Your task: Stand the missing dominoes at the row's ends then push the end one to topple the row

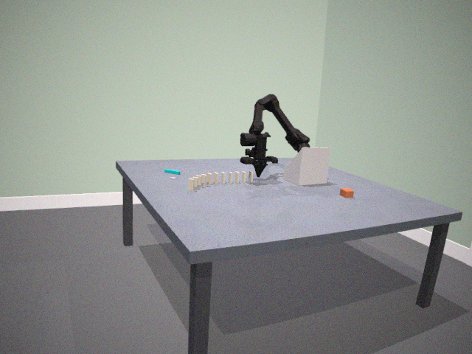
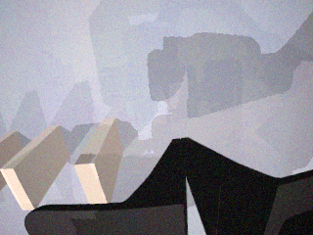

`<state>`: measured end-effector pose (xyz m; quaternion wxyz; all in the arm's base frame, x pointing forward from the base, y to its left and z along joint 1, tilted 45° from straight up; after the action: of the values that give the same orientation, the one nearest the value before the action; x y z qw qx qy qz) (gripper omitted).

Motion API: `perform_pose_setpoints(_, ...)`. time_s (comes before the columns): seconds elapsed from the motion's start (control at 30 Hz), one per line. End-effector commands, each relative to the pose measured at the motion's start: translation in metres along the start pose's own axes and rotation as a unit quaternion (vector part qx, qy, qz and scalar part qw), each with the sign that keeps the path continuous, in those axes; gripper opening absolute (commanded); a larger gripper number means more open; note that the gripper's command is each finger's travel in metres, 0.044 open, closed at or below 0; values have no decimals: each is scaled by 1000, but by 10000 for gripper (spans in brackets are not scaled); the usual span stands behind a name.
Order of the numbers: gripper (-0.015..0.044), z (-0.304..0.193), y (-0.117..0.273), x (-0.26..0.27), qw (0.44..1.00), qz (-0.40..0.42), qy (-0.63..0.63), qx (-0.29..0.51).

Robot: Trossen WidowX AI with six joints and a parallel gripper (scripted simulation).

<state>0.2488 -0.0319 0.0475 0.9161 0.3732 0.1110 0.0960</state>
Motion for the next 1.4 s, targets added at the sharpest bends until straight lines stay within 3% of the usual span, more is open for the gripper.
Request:
perform_pose_setpoints(0.0,0,1,-5,1,1000,1,2,-3)
perform_pose_setpoints(0.8,0,9,-2,32,1000,4,0,-2)
perform_pose_setpoints(0.93,0,-2,20,40,999,13,45,10)
perform_pose_setpoints(1.13,0,15,55,58,1000,3,3,-2)
perform_pose_setpoints(1.37,0,16,56,59,1000,3,1,-2)
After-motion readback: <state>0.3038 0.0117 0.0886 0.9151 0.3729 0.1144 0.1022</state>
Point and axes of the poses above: the point midway between the two fingers, 35 mm back from their tips, its own y axis back along the fingers, its own x axis across the jaws, z = x × y, the point moved 7 cm from there along y, back along the fingers, and after that the axes turned 15 degrees about y, right-handed, at the moved point
